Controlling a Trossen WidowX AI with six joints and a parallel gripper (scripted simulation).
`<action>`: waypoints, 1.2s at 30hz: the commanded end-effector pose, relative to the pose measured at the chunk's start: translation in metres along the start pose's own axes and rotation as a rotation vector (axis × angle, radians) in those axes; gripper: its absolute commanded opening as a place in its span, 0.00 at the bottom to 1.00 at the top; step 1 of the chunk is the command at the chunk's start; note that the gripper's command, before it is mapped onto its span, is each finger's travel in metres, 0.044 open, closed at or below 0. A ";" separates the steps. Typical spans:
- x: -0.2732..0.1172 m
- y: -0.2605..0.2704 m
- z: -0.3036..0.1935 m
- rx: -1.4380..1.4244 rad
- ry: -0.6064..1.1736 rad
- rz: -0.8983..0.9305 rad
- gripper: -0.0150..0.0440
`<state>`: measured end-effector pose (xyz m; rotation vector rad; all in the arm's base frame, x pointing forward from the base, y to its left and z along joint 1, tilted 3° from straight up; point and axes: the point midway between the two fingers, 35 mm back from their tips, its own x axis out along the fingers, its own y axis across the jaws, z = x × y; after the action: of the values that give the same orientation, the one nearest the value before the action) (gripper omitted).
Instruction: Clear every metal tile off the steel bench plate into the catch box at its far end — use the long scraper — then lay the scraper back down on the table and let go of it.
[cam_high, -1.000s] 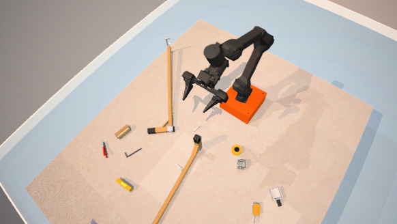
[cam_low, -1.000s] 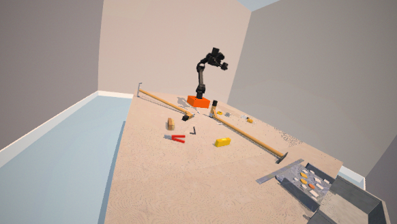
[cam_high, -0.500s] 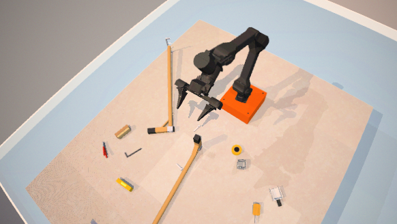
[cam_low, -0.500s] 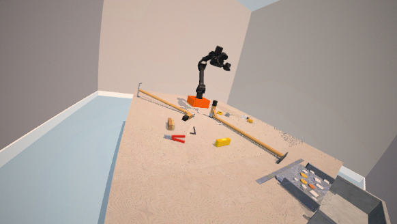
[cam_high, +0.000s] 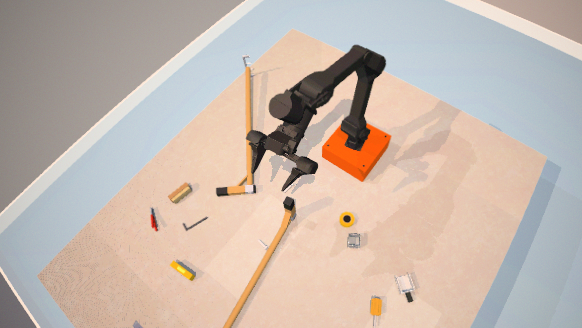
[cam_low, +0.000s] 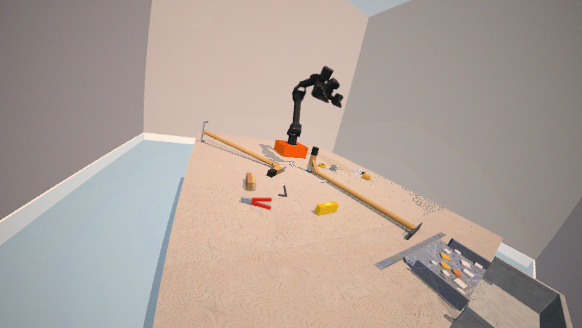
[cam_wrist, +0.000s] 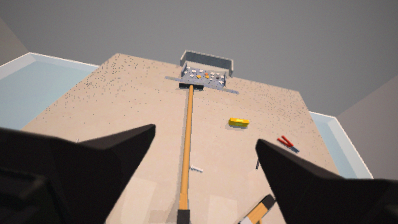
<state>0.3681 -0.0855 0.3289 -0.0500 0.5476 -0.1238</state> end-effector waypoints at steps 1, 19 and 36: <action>0.016 0.000 -0.002 0.003 0.043 0.003 1.00; 0.068 0.003 -0.004 0.001 0.172 0.021 1.00; 0.120 0.009 -0.015 -0.007 0.295 0.036 1.00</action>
<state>0.4541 -0.0917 0.2672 -0.0329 0.8053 -0.0942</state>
